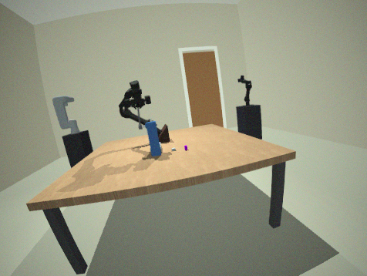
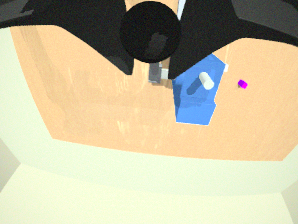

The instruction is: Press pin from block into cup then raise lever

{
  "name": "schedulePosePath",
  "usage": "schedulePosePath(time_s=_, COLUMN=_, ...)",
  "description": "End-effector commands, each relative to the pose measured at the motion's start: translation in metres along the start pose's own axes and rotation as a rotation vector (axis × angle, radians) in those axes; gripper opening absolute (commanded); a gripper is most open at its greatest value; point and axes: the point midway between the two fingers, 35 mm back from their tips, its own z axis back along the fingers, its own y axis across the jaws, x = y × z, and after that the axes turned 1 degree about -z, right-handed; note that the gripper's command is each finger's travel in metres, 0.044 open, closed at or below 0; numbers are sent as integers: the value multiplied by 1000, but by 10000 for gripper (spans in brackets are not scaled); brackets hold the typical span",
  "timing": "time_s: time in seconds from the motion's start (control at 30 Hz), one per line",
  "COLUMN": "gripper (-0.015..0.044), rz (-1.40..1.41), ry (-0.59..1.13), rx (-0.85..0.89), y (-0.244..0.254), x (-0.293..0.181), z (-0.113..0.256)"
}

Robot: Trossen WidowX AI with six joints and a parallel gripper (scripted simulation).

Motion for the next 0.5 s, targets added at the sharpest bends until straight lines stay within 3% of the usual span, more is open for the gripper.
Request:
schedulePosePath(time_s=0.0, gripper=0, rz=3, ry=2, rx=-1, y=0, x=-4, z=1)
schedulePosePath(time_s=0.47, gripper=0, rz=3, ry=3, rx=-1, y=0, x=-12, z=4)
